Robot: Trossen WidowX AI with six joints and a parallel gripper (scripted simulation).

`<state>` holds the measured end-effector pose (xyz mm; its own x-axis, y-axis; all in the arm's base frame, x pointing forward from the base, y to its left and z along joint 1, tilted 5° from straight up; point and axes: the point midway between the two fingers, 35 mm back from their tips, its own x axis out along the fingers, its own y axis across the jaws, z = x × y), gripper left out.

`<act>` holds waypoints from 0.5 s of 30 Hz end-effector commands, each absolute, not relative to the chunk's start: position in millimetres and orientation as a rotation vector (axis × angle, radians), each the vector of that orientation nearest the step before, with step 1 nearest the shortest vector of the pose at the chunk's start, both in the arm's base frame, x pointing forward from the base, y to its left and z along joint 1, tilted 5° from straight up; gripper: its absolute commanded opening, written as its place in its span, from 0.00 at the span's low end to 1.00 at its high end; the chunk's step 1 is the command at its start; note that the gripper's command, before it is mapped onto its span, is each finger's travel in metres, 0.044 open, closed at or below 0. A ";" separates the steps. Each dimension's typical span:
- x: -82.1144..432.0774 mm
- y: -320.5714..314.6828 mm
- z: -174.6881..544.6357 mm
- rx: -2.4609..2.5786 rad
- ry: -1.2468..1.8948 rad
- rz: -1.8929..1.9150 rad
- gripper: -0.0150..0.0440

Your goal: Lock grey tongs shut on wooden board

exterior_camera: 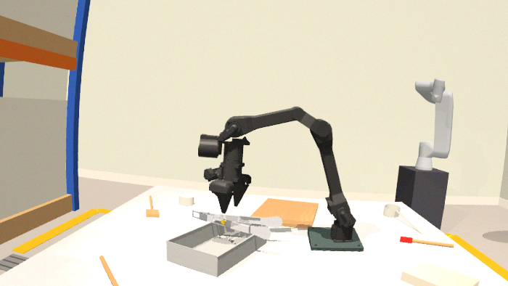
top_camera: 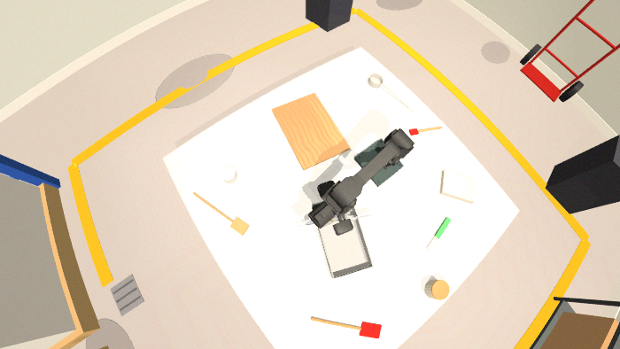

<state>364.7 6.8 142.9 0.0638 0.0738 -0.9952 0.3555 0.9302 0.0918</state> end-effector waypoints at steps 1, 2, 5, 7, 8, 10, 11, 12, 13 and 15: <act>364.1 8.4 135.3 0.356 1.509 -0.216 1.00; 364.3 8.5 133.7 0.356 1.509 -0.216 1.00; 364.9 8.9 128.8 0.356 1.509 -0.216 1.00; 365.2 9.1 125.6 0.356 1.509 -0.216 1.00; 365.4 9.3 124.0 0.356 1.509 -0.216 1.00; 365.7 9.5 120.8 0.356 1.509 -0.216 1.00; 365.8 9.7 119.1 0.356 1.509 -0.216 1.00; 365.9 9.8 117.5 0.356 1.509 -0.216 1.00; 366.0 9.9 115.9 0.356 1.509 -0.216 1.00; 366.2 10.2 112.7 0.356 1.509 -0.216 1.00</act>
